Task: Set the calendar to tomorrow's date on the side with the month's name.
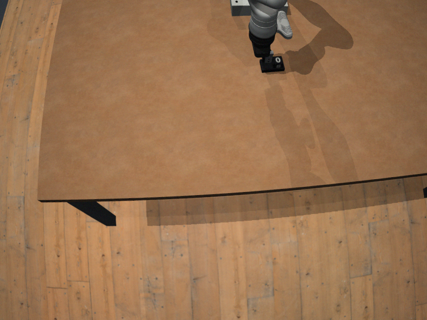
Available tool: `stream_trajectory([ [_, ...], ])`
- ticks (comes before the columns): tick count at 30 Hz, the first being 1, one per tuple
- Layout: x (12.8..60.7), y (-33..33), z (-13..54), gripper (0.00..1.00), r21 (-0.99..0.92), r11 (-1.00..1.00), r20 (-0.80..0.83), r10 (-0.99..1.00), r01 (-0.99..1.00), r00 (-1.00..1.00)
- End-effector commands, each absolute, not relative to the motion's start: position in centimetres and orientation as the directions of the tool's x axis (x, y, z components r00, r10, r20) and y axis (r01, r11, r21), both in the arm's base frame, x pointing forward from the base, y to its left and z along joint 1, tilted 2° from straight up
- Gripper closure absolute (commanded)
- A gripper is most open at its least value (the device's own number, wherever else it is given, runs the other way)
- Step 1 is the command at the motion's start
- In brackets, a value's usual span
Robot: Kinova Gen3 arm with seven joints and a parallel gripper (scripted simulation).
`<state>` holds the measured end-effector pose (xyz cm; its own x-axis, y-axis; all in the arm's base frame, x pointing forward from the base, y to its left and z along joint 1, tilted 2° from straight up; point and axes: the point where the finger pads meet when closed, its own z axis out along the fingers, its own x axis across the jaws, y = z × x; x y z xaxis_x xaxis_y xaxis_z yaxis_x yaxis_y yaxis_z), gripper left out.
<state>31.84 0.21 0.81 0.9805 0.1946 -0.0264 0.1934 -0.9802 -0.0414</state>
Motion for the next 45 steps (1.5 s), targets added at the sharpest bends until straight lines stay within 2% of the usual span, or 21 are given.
stream_trajectory([
  [1, 32.7, 0.6, 2.8, 0.43, -0.037, -0.978, 0.002, 0.206, 0.206, 0.979],
  [16, 32.7, 0.4, 7.4, 0.43, -0.037, -0.978, 0.002, 0.206, 0.206, 0.979],
  [45, 32.5, 0.5, 7.5, 0.43, -0.039, -0.966, 0.001, 0.256, 0.256, 0.967],
])
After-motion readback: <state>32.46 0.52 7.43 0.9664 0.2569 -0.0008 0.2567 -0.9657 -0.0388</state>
